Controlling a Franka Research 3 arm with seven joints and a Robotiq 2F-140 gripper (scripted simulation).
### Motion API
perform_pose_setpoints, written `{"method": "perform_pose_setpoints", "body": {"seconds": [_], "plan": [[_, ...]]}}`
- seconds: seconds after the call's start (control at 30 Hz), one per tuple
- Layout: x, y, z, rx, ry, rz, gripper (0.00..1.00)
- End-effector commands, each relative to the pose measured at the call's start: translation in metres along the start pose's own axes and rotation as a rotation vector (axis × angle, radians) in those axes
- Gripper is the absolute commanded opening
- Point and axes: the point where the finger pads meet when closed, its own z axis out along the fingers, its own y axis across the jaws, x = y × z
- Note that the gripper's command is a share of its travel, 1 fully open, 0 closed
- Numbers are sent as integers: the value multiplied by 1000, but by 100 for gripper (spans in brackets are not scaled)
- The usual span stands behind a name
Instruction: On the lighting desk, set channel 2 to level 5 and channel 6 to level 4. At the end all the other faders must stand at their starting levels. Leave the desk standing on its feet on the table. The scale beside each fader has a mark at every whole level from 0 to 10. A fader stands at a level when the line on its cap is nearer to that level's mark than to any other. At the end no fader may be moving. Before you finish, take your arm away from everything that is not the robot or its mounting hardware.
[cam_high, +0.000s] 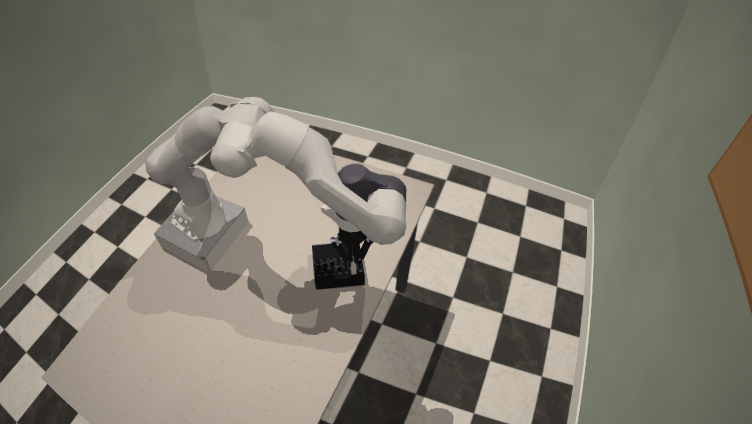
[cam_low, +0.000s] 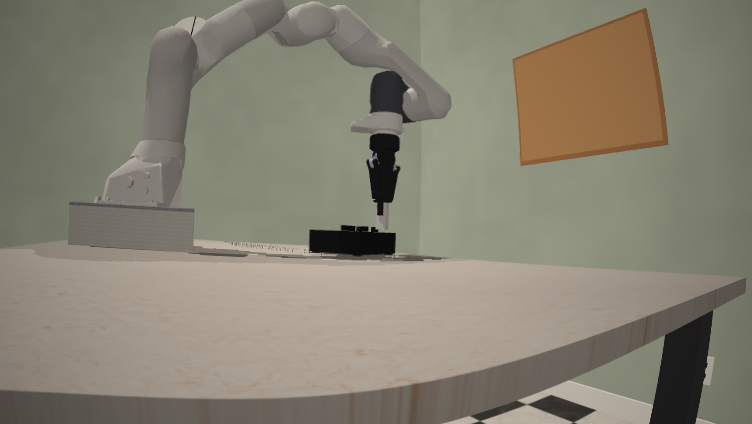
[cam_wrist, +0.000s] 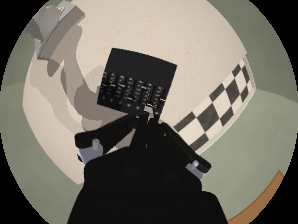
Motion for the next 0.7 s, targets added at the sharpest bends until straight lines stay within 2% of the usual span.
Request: {"method": "perform_pose_setpoints", "body": {"seconds": [0.0,0.67], "plan": [[2,1,0,-1,-1,6,0],[12,1,0,-1,-1,6,0]]}}
